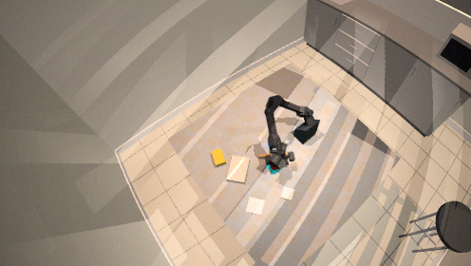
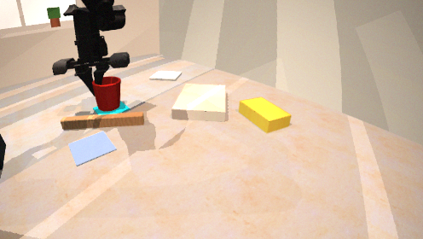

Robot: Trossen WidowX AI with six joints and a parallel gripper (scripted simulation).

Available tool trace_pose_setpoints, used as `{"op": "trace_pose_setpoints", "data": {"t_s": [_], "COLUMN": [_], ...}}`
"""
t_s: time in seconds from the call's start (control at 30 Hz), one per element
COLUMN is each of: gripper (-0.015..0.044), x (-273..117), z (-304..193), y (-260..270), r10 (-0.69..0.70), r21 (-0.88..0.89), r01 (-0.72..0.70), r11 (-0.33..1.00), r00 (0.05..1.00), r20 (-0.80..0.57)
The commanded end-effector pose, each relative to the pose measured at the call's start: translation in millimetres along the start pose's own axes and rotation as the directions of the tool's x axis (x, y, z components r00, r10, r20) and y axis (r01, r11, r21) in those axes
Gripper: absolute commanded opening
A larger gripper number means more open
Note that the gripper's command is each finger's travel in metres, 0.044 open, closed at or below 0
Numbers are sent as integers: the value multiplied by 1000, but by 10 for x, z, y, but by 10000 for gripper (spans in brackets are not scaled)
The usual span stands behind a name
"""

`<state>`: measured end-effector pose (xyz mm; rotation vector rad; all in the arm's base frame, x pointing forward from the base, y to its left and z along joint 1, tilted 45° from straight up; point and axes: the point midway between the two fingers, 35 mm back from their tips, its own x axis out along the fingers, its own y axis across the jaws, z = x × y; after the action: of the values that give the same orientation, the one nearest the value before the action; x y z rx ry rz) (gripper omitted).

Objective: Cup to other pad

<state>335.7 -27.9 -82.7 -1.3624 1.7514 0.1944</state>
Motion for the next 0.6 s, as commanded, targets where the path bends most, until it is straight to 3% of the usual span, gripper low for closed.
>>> {"op": "trace_pose_setpoints", "data": {"t_s": [0.0,0.37,0.53,0.57], "gripper": [0,0,128,128], "x": [0,0,0,0], "z": [0,0,0,0], "y": [0,0,0,0], "r10": [0,0,0,0], "r21": [0,0,0,0], "r01": [0,0,0,0], "r11": [1000,1000,1000,1000], "r00": [1000,1000,1000,1000], "r20": [0,0,0,0]}}
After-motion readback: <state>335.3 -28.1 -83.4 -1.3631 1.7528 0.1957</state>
